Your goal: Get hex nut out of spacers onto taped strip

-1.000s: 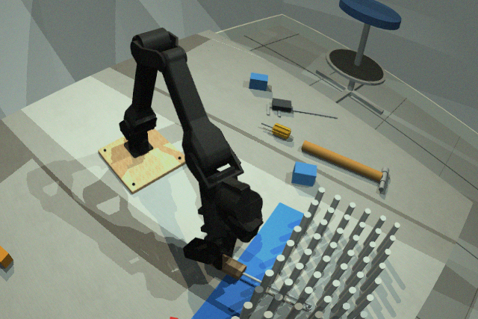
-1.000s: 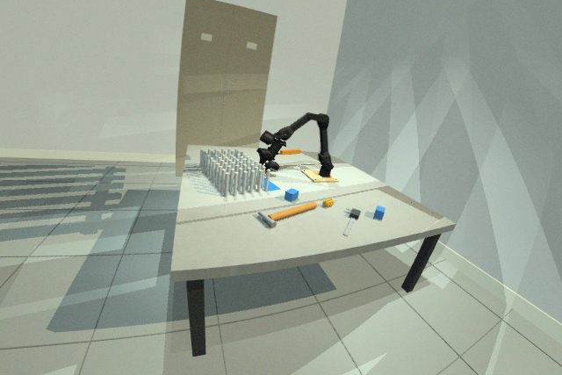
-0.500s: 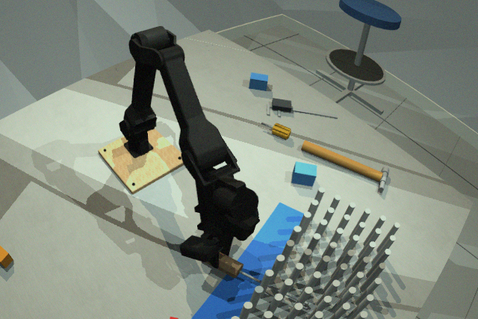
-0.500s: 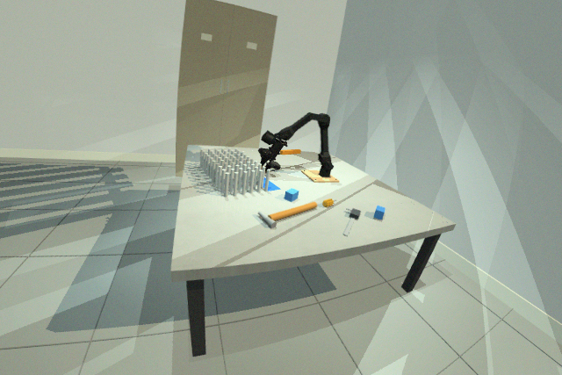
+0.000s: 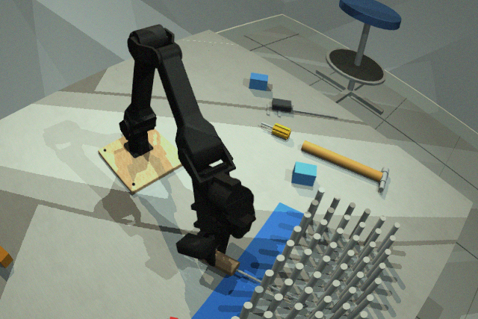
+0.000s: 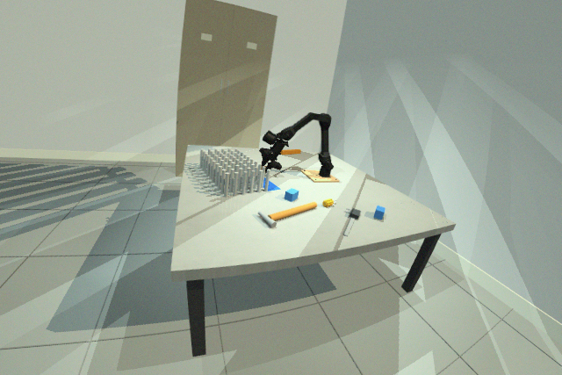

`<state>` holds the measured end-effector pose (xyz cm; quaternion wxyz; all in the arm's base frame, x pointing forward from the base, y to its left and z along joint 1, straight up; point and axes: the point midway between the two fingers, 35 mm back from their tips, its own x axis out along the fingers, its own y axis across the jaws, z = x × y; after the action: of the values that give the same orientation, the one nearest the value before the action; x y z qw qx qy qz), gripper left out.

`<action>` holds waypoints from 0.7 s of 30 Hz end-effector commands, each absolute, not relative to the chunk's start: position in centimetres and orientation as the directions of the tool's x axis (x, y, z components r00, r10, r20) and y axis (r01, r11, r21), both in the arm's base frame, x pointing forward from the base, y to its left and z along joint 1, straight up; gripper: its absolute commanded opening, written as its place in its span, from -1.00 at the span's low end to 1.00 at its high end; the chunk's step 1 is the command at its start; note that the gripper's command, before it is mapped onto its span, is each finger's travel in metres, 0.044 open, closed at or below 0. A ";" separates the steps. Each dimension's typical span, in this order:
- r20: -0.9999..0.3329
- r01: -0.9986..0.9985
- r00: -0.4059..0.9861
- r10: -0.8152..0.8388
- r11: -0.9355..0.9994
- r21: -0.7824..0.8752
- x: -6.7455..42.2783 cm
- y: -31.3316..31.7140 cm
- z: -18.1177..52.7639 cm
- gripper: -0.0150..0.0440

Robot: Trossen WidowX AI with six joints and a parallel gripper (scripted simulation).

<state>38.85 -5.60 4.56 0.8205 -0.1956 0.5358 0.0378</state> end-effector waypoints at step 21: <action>-0.894 -0.277 0.423 -0.146 0.919 -0.280 37.3 -6.0 4.6 -0.49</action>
<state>37.63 -5.96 4.50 0.8201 -0.1957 0.5364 0.0380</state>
